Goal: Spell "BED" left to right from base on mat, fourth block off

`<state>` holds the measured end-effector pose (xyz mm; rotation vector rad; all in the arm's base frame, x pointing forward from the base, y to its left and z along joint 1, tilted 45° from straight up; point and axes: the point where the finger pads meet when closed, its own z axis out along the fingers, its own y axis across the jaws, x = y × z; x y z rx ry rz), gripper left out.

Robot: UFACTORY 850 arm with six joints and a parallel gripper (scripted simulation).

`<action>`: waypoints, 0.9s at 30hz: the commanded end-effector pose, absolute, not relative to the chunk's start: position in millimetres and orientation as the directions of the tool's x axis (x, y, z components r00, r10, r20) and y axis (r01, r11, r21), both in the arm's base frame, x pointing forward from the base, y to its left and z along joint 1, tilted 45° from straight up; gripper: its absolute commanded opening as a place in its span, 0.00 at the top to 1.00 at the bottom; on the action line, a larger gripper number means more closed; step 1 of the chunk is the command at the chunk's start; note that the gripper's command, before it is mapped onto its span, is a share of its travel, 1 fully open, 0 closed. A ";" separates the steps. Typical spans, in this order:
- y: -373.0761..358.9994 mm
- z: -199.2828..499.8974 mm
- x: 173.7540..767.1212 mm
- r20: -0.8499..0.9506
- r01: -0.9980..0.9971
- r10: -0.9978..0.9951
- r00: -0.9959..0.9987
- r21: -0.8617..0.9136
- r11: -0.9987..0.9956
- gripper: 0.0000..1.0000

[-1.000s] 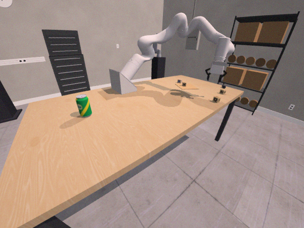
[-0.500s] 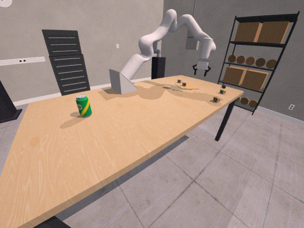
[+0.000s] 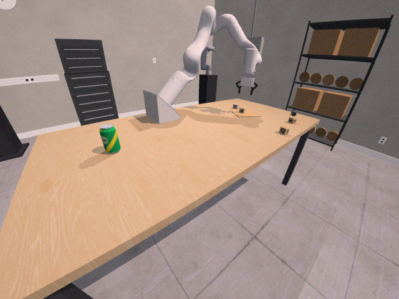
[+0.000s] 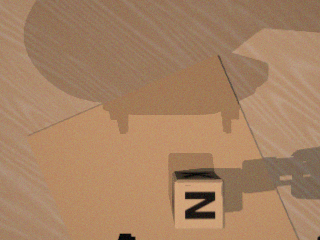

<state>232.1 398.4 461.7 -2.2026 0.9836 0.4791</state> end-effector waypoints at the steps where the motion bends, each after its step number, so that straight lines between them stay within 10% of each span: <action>1: 396.5 463.1 225.8 -0.559 -0.758 -0.515 0.650 -0.431 -0.489 0.00; 27: 402.0 458.0 225.7 -0.659 -0.911 -0.631 0.409 -0.255 -0.324 0.00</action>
